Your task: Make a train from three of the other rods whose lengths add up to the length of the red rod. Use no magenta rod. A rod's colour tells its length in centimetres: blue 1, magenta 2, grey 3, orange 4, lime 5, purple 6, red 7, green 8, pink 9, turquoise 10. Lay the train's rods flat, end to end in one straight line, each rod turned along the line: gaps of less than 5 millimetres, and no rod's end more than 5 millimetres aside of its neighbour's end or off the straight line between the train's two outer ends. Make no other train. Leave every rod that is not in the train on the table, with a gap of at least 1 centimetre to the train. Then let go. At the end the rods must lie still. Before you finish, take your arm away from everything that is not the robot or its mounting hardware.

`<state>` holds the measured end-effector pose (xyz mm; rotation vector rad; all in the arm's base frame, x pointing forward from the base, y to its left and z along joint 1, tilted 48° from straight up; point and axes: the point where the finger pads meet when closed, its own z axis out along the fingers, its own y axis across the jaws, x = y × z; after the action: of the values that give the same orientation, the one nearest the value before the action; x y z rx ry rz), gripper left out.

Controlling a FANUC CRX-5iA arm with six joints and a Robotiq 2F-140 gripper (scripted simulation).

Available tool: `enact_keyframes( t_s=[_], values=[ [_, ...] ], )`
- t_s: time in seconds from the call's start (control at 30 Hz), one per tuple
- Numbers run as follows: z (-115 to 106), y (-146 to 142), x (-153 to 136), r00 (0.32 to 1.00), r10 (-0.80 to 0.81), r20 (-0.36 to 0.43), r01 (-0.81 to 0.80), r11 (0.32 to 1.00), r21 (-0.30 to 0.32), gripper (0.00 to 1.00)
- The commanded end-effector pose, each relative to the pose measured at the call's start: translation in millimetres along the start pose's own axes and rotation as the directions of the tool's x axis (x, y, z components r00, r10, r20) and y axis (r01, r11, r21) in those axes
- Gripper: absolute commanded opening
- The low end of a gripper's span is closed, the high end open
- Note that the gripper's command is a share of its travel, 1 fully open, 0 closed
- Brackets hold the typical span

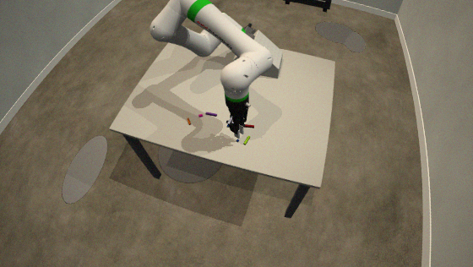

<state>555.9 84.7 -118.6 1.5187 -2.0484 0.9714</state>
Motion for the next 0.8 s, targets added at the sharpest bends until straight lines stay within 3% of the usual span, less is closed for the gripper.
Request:
enact_keyframes(
  t_s=[0.0, 0.77],
  values=[
    [3.2, -0.2, -0.2, 1.000, -0.001, 0.000, 0.001, 1.000, 0.000, 0.15],
    [34.1, -0.9, -0.7, 1.000, -0.001, 0.000, 0.001, 1.000, 0.000, 0.15]
  ],
)
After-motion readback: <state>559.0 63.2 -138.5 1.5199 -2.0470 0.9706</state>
